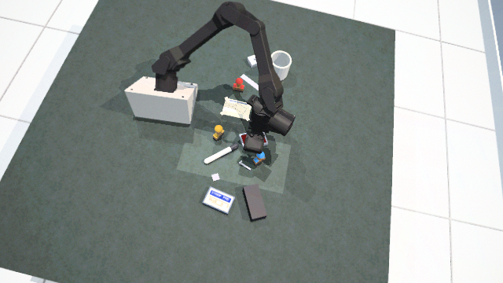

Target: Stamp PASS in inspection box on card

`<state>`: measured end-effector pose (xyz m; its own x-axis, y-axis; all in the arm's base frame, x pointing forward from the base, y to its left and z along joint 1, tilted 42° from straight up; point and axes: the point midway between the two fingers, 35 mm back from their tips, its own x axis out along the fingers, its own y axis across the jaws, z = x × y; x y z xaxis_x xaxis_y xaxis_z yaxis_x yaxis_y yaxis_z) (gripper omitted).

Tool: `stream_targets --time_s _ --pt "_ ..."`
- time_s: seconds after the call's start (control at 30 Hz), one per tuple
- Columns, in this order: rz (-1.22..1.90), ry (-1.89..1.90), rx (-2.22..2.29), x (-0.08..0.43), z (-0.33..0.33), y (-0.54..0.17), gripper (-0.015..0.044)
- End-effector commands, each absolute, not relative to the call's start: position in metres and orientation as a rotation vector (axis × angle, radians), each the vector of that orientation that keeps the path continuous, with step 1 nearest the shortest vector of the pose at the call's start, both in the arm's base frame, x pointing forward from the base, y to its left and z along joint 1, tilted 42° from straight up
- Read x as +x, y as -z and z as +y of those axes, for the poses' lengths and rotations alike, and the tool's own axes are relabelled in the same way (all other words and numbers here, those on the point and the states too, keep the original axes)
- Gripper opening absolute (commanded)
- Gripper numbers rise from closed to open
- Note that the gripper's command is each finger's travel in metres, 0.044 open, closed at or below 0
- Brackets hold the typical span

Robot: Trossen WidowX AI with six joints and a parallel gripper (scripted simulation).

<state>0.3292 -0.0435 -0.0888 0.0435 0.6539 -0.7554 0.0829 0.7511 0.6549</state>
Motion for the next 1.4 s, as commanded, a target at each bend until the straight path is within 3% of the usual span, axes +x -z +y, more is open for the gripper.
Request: stream_targets --time_s 0.0,1.37 --pt "1.484 -0.487 0.640 0.3293 -0.0407 0.0897 0.0000" --pt "1.484 -0.487 0.639 0.3292 -0.0425 0.0877 0.0000"
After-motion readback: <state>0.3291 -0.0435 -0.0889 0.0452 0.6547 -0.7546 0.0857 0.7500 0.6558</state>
